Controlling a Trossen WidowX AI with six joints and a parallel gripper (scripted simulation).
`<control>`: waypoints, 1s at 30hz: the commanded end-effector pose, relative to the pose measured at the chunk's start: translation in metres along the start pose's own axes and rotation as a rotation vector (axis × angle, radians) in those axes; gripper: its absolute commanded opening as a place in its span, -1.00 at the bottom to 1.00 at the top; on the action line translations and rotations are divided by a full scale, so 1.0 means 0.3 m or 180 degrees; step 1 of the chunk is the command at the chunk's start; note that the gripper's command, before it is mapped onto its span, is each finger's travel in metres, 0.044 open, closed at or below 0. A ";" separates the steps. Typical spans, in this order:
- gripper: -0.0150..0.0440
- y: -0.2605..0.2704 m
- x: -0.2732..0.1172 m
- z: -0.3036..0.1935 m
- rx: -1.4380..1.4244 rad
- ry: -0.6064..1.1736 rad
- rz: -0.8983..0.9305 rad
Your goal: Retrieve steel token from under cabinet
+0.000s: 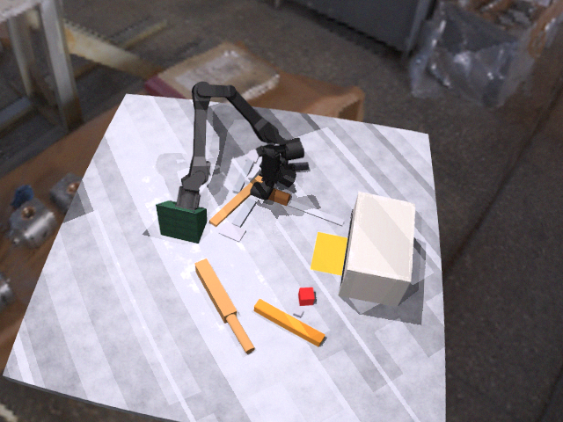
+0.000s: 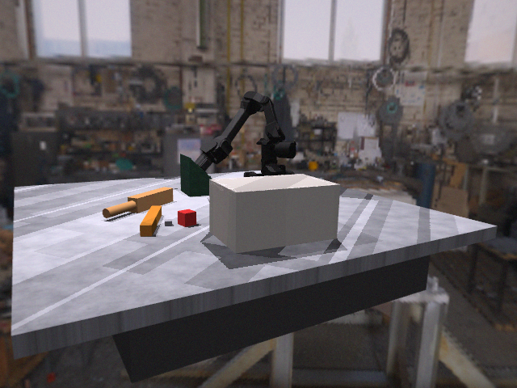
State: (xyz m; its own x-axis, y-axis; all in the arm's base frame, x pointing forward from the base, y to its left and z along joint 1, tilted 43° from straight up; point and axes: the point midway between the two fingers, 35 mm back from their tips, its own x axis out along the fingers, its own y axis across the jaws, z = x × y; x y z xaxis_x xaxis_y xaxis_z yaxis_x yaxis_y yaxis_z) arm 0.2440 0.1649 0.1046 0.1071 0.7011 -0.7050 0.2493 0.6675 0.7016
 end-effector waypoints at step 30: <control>-0.49 0.040 -0.258 -0.003 0.1221 -0.0016 -0.0110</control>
State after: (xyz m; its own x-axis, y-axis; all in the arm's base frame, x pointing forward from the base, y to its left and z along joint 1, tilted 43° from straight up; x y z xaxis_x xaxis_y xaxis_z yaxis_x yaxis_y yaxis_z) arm 0.2375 0.1153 0.1593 0.0862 0.6808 -0.7273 0.5200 0.5920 0.6158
